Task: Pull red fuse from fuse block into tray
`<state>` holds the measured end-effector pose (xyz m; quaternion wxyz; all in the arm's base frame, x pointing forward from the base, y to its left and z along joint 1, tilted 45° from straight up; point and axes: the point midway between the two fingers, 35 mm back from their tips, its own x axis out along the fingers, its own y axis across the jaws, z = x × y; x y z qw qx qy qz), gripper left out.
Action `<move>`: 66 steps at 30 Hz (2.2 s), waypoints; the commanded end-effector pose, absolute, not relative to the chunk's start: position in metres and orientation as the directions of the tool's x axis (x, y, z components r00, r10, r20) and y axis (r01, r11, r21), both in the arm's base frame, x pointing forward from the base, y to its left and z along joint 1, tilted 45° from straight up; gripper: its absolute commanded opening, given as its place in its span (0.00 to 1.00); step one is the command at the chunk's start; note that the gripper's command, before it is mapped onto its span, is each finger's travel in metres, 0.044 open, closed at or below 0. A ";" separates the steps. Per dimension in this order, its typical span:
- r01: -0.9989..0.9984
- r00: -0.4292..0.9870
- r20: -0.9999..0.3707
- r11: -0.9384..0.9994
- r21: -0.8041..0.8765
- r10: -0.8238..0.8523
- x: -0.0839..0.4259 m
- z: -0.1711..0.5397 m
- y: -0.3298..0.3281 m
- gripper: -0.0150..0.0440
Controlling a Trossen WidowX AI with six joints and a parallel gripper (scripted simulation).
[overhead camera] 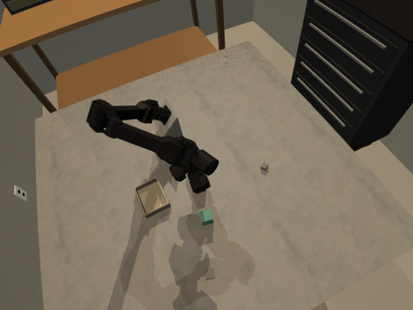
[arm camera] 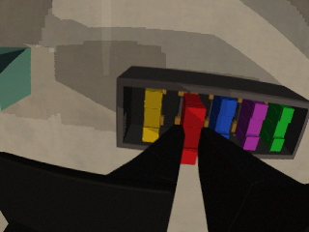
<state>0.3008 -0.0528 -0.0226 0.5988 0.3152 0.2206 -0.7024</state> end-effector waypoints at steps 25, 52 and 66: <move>0.979 -0.085 -0.709 -0.190 0.069 -0.700 0.302 -0.013 -0.043 0.25; 0.980 -0.085 -0.709 -0.189 0.069 -0.700 0.304 0.007 -0.023 0.25; 0.980 -0.082 -0.721 -0.186 0.067 -0.688 0.300 0.067 -0.082 0.25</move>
